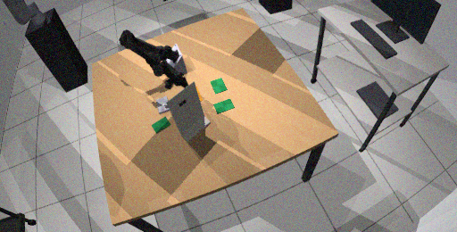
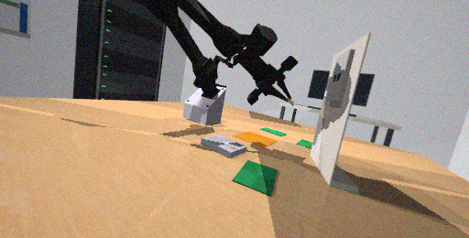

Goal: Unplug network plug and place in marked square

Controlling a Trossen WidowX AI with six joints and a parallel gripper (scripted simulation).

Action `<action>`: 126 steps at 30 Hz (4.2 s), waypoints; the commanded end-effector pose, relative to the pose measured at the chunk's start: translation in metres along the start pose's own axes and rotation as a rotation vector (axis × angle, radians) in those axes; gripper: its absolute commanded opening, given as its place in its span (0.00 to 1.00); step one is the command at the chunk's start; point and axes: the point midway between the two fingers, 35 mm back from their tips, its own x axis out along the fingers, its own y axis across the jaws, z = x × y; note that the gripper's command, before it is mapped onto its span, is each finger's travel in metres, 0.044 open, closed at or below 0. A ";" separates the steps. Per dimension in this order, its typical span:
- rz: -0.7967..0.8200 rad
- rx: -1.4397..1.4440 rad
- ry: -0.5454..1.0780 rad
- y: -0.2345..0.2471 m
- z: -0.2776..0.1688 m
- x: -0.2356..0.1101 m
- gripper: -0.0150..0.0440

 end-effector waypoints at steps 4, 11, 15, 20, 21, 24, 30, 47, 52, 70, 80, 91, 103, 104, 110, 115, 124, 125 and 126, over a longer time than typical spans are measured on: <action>-0.115 0.042 -0.086 -0.031 -0.011 0.007 0.25; -0.196 0.068 -0.194 -0.056 -0.018 0.007 0.25; -0.231 0.076 -0.263 -0.070 -0.020 0.004 0.25; -0.261 0.080 -0.355 -0.085 -0.021 -0.001 0.25; -0.265 0.080 -0.374 -0.088 -0.021 -0.002 0.25; -0.273 0.079 -0.433 -0.096 -0.021 -0.006 0.25; -0.275 0.077 -0.482 -0.102 -0.020 -0.010 0.25; -0.279 0.080 -0.478 -0.110 -0.018 -0.001 0.25; -0.280 0.080 -0.477 -0.113 -0.017 0.002 0.25; -0.282 0.082 -0.474 -0.123 -0.014 0.010 0.25; -0.282 0.081 -0.474 -0.129 -0.012 0.014 0.25; -0.281 0.081 -0.474 -0.135 -0.010 0.017 0.25; -0.280 0.079 -0.475 -0.142 -0.007 0.020 0.25; -0.280 0.079 -0.476 -0.142 -0.006 0.020 0.25; -0.279 0.077 -0.477 -0.145 -0.005 0.021 0.25; -0.278 0.076 -0.478 -0.148 -0.004 0.022 0.25; -0.278 0.076 -0.478 -0.149 -0.001 0.024 0.25; -0.278 0.076 -0.478 -0.149 -0.001 0.024 0.25; -0.278 0.076 -0.478 -0.149 -0.001 0.024 0.25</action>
